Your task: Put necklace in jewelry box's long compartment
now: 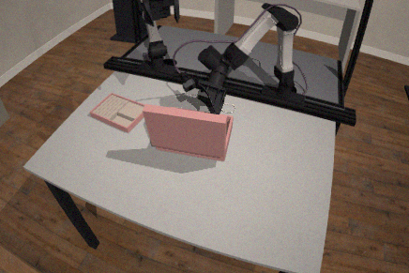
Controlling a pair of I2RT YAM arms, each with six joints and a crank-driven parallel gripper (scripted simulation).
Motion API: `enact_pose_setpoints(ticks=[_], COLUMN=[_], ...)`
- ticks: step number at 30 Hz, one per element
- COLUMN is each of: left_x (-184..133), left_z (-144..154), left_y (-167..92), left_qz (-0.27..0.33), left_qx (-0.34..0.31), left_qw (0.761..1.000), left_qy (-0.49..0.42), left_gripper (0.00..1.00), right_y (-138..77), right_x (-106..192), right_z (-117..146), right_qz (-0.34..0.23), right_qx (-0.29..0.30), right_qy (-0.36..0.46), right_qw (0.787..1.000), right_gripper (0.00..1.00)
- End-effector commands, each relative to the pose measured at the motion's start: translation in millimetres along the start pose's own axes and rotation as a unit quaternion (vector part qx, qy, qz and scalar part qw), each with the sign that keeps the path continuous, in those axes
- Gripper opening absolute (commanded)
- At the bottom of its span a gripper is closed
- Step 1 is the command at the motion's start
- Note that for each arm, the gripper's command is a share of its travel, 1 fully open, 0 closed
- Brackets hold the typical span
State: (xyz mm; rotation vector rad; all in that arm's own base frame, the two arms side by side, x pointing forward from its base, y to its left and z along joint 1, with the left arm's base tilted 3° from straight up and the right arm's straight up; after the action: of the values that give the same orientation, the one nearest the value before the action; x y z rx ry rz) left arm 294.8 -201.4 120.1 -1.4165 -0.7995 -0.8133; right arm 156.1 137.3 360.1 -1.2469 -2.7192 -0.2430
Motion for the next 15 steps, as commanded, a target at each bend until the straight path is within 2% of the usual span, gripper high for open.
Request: enact_pose_setpoints(ticks=[1,3,7,11,13,15], left_x=[-3,9,45,77,77,91], left_z=[-4,-11,-20,-25,-25,-27], left_y=[9,13,19,20,20,18], left_qz=[0.071,0.102,0.124,0.160,0.160,0.181], left_qx=[-0.008,-0.022,-0.043,-0.060,-0.060,-0.066], left_qw=[0.996,0.988,0.970,0.940,0.940,0.922], left_qy=[-0.061,-0.117,-0.206,-0.295,-0.295,-0.337], left_gripper=[1.00,1.00,1.00,1.00,1.00,1.00], right_y=[-3,-3,-3,-3,-3,-3], right_x=[3,3,3,3,3,3], right_z=[-14,-14,-14,-14,-14,-14], right_qz=[-0.004,-0.004,-0.004,-0.004,-0.004,-0.004], right_qx=[-0.020,-0.020,-0.020,-0.020,-0.020,-0.020], right_qy=[-0.003,-0.003,-0.003,-0.003,-0.003,-0.003], right_qw=[1.000,1.000,1.000,1.000,1.000,1.000], right_gripper=[1.00,1.00,1.00,1.00,1.00,1.00])
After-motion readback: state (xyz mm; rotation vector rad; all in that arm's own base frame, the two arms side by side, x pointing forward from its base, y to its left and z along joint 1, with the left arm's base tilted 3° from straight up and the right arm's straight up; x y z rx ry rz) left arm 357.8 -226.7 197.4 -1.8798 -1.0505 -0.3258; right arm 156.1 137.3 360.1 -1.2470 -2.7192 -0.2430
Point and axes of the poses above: on each arm, the point where the finger pads meet when closed, its own y axis out along the fingers, its own x axis across the jaws, z = x × y, the point moved 7 cm from there along -y, back along the fingers, and after that the axes turned 11 degrees about y, right-handed, at the moved point
